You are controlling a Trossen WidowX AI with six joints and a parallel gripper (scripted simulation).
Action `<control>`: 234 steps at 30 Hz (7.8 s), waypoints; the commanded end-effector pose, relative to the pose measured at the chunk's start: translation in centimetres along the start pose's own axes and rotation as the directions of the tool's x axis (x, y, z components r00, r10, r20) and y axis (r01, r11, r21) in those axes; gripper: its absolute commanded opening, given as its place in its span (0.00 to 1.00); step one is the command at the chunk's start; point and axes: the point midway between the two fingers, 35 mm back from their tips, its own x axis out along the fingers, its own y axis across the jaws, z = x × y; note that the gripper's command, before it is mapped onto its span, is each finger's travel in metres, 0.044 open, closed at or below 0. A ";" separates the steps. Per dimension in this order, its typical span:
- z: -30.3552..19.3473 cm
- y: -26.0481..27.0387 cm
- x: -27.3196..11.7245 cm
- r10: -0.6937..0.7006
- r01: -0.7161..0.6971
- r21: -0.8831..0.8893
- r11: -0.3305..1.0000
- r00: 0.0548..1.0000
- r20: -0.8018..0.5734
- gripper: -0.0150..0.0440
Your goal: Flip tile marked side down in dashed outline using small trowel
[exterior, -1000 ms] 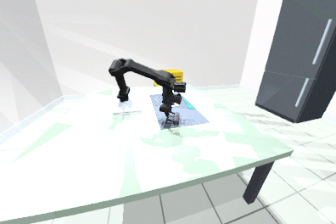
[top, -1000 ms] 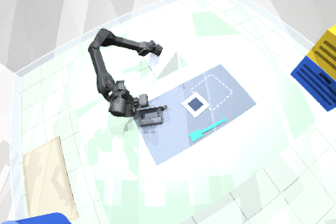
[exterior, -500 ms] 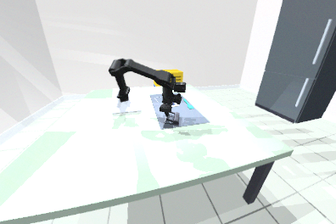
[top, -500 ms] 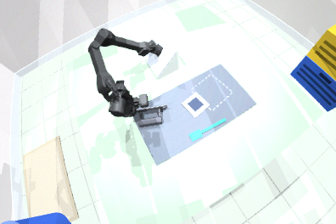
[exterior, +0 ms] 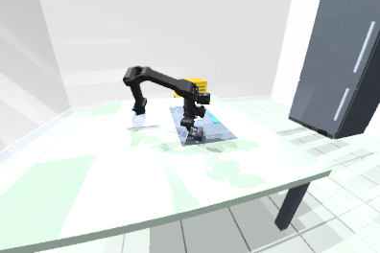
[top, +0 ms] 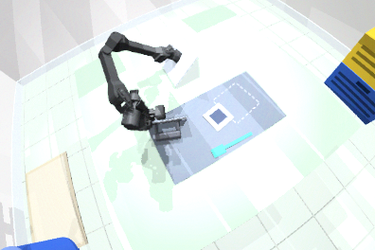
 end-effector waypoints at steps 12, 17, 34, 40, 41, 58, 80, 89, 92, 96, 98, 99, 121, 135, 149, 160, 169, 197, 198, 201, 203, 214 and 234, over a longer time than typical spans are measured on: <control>-0.2 -0.1 0.2 -0.002 0.002 -0.003 1.000 1.000 -0.010 0.42; -0.2 -0.1 0.2 -0.002 0.002 -0.003 1.000 1.000 -0.010 0.42; -2.9 -0.1 -0.1 -0.002 0.002 -0.004 1.000 1.000 -0.011 0.42; -4.1 -0.1 0.1 -0.002 0.002 -0.005 1.000 1.000 -0.012 0.42; -4.4 -0.1 0.2 -0.002 0.002 -0.005 1.000 1.000 -0.012 0.42; -7.3 -0.1 1.6 -0.003 0.003 -0.006 1.000 1.000 -0.013 0.42; -5.2 -0.4 -1.7 -0.004 0.003 -0.158 0.987 1.000 -0.010 0.42; -2.4 -0.7 -1.8 -0.004 0.000 -0.448 0.894 1.000 -0.008 0.42; -1.6 -0.9 -1.8 -0.004 -0.001 -0.537 0.844 1.000 -0.008 0.42; -0.4 -1.0 -1.8 -0.004 -0.002 -0.646 0.763 1.000 -0.008 0.42; 0.1 -1.0 -1.7 -0.004 -0.003 -0.697 0.717 1.000 -0.008 0.42; 0.4 -1.1 -1.7 -0.004 -0.003 -0.721 0.693 1.000 -0.008 0.42; 6.2 -1.2 -0.8 -0.002 -0.007 -1.000 0.023 1.000 -0.007 0.42; 5.3 -1.2 -0.2 -0.002 -0.007 -1.000 0.000 1.000 -0.007 0.42; 3.3 -1.2 0.7 -0.003 -0.008 -1.000 -0.001 1.000 -0.008 0.42; 2.1 -1.2 1.2 -0.003 -0.008 -1.000 -0.001 1.000 -0.008 0.42; 0.6 -1.2 1.2 -0.003 -0.009 -1.000 -0.002 1.000 -0.009 0.42; -3.4 -1.2 1.2 -0.003 -0.011 -1.000 -0.004 1.000 -0.011 0.42; -3.6 -1.2 1.2 -0.003 -0.011 -1.000 -0.004 1.000 -0.011 0.42; -4.1 -1.2 1.2 -0.003 -0.011 -1.000 -0.004 1.000 -0.011 0.42; -4.5 -1.2 1.2 -0.003 -0.011 -1.000 -0.004 1.000 -0.011 0.42; -5.9 -1.2 1.2 -0.006 -0.016 -1.000 -0.004 1.000 -0.016 0.42; -5.9 -1.2 1.2 -0.006 -0.015 -1.000 -0.004 1.000 -0.015 0.34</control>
